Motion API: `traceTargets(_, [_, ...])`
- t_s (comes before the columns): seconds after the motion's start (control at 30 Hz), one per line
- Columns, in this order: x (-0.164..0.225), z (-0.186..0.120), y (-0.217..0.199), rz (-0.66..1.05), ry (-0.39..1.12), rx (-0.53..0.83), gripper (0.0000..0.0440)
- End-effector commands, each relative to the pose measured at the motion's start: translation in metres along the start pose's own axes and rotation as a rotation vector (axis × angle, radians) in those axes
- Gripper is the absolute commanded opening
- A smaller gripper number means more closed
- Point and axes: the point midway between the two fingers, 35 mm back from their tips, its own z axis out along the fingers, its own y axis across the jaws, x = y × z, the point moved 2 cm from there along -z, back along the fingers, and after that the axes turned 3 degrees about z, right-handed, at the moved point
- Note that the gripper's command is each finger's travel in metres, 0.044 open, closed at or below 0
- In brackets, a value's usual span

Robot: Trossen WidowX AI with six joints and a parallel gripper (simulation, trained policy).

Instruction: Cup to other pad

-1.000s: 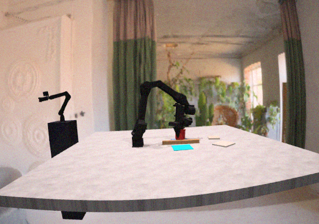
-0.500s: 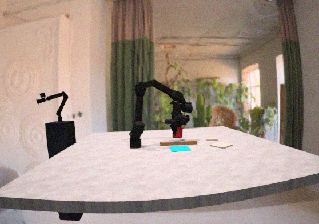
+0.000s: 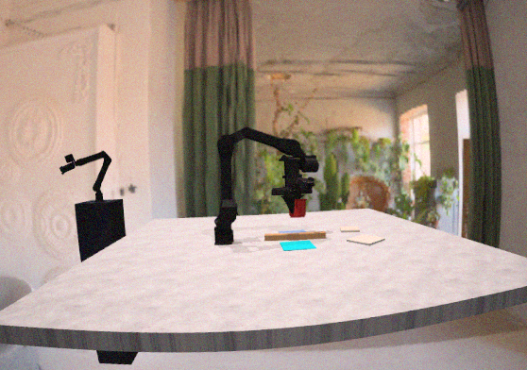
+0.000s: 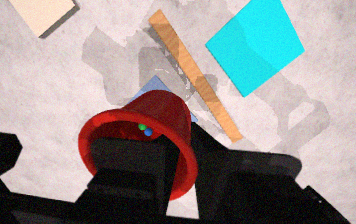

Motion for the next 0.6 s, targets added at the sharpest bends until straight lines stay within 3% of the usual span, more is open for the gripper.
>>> traceTargets(0.0, [-0.008,-0.009,-0.003,0.036,-0.016,-0.032,0.0000])
traceTargets(0.57, [-0.054,-0.016,-0.029,0.174,-0.098,-0.098,0.0000])
